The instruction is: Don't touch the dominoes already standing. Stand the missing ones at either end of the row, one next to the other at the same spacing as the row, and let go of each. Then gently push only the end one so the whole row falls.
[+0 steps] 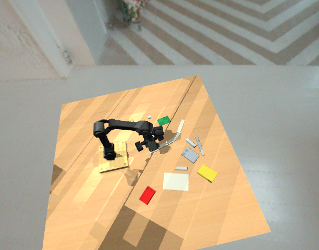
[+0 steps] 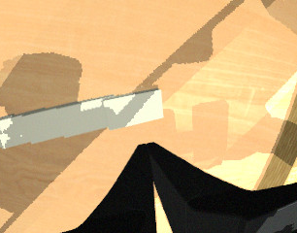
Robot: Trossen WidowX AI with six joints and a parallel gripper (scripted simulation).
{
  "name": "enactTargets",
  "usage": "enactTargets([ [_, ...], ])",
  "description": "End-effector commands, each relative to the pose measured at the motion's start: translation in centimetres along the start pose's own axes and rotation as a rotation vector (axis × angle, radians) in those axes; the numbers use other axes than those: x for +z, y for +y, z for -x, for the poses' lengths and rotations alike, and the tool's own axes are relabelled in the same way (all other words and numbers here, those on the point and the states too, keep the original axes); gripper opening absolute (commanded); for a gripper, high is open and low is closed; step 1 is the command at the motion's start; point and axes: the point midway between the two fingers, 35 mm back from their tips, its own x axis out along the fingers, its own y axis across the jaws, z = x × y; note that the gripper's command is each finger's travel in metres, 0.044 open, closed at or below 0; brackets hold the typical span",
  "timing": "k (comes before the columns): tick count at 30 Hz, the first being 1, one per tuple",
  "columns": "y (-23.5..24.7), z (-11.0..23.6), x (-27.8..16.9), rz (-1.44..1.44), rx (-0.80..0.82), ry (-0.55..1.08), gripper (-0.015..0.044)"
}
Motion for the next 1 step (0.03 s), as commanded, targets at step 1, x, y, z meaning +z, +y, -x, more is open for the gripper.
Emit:
enactTargets([
  [1, 0.03, 0.06, 0.02, -0.004, 0.000, -0.001, 0.0000],
])
